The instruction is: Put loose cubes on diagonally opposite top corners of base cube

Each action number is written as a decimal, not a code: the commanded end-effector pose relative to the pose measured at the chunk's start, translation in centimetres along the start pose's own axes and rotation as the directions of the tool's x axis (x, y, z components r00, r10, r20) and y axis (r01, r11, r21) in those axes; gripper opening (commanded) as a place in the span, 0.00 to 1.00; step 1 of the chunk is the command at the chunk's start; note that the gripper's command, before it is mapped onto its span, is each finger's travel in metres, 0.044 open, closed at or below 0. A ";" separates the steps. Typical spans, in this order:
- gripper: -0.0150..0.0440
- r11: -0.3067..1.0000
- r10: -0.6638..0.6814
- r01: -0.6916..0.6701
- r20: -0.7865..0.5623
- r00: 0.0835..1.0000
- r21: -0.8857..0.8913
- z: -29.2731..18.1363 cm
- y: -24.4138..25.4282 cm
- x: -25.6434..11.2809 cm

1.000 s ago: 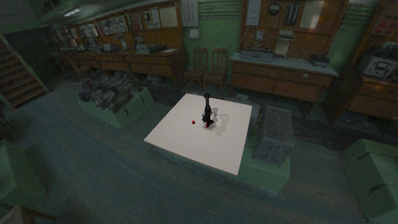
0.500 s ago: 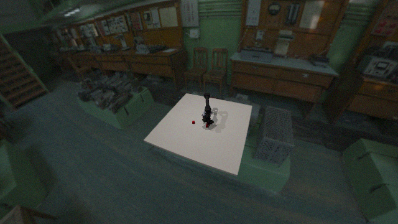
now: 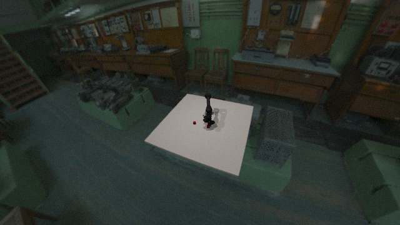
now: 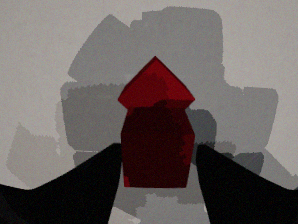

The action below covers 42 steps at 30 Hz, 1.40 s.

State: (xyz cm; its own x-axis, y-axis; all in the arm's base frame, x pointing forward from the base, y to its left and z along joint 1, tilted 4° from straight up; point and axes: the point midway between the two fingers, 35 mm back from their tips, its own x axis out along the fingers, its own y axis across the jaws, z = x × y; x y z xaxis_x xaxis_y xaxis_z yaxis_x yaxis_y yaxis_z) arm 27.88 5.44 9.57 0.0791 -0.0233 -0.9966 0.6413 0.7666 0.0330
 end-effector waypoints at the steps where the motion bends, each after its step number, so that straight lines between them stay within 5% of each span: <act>1: 0.60 1.000 0.007 -0.007 0.006 1.000 0.000 0.1 0.1 -0.8; 26: 0.65 1.000 0.002 -0.002 0.001 1.000 0.001 0.1 0.0 -2.6; 28: 0.70 0.999 0.002 -0.002 0.002 1.000 0.034 0.9 -0.5 -2.8; 42: 0.70 0.927 -0.003 -0.003 0.015 1.000 0.375 8.7 -8.0 -4.8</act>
State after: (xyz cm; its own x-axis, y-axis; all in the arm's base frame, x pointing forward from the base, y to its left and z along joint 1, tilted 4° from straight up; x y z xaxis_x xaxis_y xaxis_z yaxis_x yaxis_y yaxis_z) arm 29.03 -3.54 14.09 0.0834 -0.0353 -0.9959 0.8394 0.5412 0.0512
